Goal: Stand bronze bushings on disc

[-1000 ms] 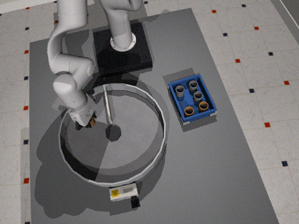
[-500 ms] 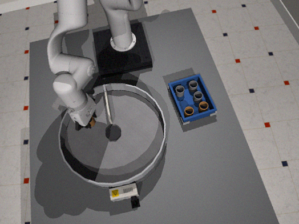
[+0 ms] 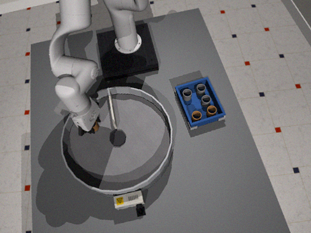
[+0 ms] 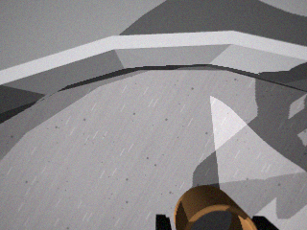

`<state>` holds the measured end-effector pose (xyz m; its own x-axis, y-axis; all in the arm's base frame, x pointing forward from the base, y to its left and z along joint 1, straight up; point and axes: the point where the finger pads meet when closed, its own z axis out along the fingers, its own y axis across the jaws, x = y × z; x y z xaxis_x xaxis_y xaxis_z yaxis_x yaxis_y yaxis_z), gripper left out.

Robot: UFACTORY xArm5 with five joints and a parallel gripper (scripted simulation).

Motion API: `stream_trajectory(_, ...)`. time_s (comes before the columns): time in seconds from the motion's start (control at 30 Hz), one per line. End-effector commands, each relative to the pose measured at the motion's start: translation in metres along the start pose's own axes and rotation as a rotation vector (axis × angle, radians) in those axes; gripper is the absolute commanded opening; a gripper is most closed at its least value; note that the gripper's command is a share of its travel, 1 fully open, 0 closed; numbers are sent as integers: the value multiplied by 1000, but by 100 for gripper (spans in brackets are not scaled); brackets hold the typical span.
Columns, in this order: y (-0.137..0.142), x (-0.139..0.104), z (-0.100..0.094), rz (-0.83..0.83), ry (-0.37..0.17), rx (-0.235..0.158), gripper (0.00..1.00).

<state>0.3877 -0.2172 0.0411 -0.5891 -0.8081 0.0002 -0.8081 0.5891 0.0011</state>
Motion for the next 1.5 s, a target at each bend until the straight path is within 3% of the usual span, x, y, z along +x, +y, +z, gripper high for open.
stream_trajectory(0.0, -2, 0, -2, 0, -1, 4, 49)
stream_trajectory(0.47, -2, 0, -5, 0, -1, 4, 49)
stream_trajectory(0.87, -1, 0, -51, 0, -1, 5, 49)
stream_trajectory(1.47, -1, 0, -54, -1, -1, 5, 48)
